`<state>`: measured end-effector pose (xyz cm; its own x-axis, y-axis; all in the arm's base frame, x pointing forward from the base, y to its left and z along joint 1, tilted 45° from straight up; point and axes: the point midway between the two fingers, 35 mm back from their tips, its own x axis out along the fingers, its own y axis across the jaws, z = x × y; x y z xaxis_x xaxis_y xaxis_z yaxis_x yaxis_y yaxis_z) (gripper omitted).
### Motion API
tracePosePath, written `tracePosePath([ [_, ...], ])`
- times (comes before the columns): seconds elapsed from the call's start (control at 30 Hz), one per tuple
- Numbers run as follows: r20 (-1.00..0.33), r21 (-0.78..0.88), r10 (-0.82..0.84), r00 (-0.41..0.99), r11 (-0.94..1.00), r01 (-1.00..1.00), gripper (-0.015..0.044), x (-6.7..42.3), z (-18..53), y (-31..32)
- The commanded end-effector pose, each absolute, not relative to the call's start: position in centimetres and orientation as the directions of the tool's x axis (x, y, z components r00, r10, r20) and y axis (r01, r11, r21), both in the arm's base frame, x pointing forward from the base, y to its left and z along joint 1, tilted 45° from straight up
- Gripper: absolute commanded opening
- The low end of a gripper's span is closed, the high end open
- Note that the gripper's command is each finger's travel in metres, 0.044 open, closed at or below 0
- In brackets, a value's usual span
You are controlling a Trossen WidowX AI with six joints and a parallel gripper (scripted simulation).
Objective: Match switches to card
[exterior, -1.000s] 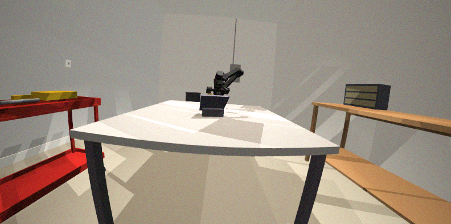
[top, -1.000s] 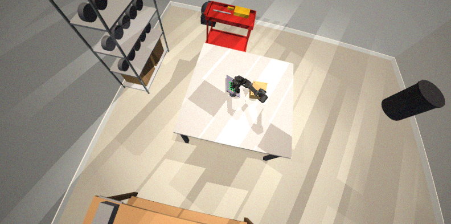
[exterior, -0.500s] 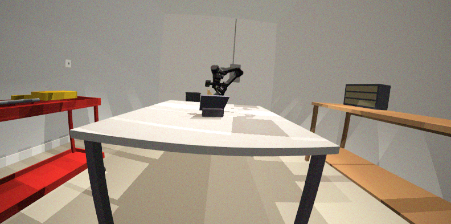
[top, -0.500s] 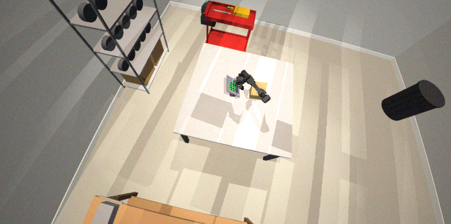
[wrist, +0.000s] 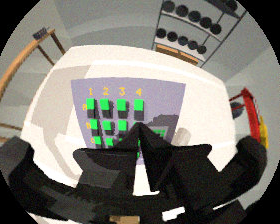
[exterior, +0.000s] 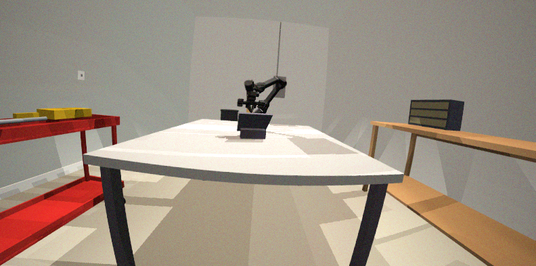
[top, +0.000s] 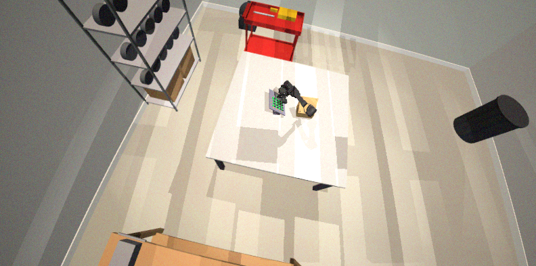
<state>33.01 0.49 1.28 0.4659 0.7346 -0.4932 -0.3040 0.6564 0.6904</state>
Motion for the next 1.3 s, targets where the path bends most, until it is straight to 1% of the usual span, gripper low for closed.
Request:
tracePosePath([
  [0.0,-0.492,0.692,0.731,0.473,0.658,-0.298,0.0000,33.2,1.0,0.7],
  [0.53,-0.491,0.692,0.732,0.473,0.657,-0.298,0.0000,34.2,-0.1,2.4],
  [1.27,-0.491,0.692,0.732,0.473,0.657,-0.298,0.0000,34.2,-0.2,2.4],
])
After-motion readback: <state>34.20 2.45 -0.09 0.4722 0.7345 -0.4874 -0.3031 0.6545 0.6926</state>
